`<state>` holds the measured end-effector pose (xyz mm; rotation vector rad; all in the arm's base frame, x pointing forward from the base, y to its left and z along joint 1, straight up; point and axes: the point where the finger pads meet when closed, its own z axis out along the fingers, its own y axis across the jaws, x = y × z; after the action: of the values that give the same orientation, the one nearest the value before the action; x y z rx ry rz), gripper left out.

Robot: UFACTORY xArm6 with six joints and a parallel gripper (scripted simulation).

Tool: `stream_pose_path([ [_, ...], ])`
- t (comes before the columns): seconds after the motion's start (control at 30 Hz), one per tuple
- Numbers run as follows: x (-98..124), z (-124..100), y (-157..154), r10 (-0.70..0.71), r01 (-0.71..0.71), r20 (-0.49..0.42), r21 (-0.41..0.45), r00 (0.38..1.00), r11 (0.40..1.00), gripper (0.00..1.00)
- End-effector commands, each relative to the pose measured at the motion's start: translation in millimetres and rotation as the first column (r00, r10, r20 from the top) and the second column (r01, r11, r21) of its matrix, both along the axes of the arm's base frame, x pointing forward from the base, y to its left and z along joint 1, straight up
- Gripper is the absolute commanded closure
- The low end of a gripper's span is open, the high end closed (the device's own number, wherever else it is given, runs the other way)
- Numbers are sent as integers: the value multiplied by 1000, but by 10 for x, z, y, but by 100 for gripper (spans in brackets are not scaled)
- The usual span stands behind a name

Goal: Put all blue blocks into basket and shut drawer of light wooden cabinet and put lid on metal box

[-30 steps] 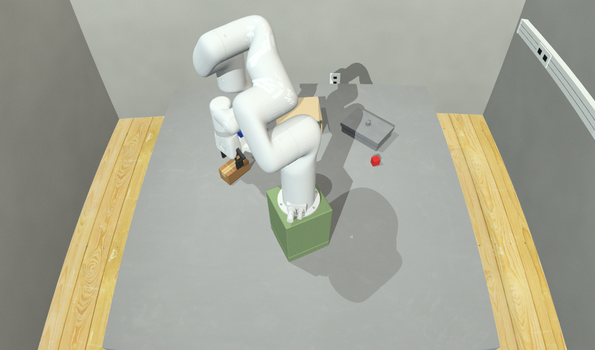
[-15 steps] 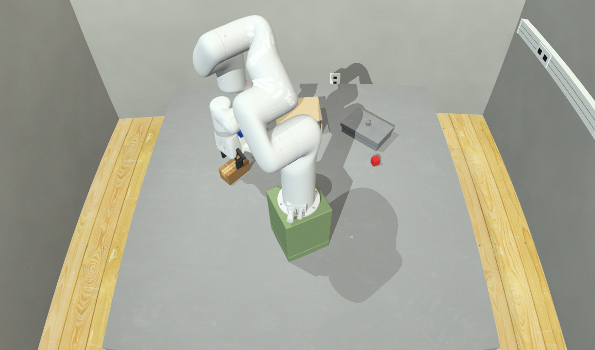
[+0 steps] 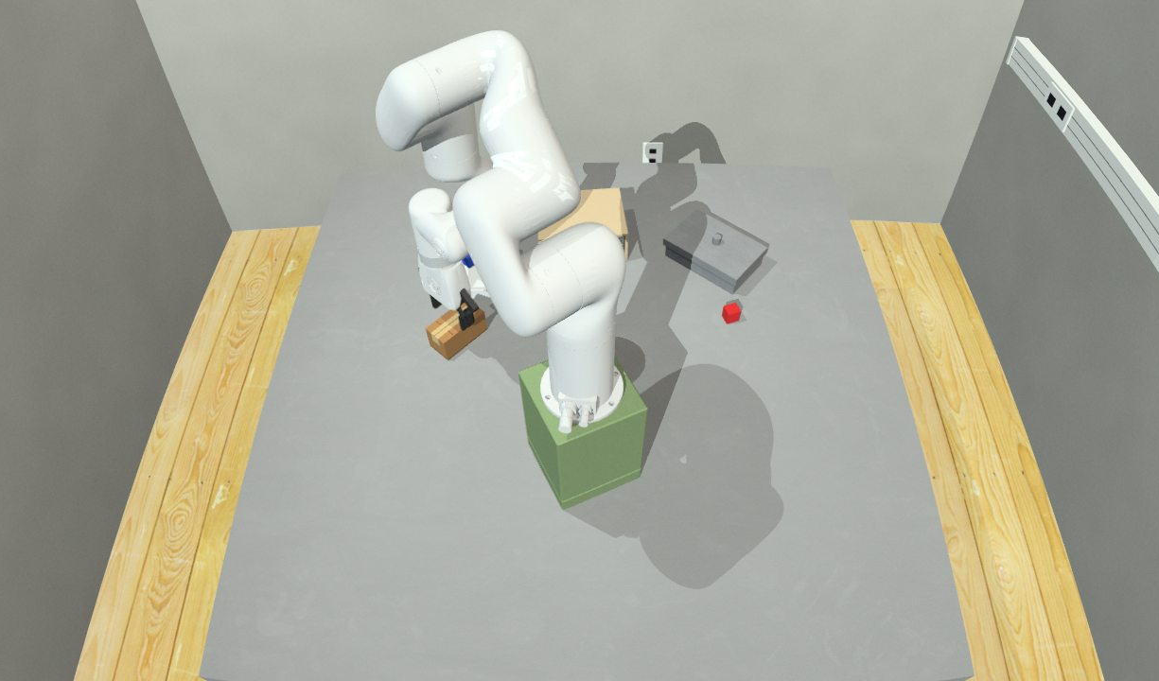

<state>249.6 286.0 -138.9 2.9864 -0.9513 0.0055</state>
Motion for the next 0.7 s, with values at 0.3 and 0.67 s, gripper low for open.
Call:
stream_pose_path([
  [0.3, 10, -87, 10, 0, 0, 3, 2, 1000, 1000, 10],
  [0.67, 10, -228, 9, 0, 0, 3, 2, 1000, 1000, 10],
])
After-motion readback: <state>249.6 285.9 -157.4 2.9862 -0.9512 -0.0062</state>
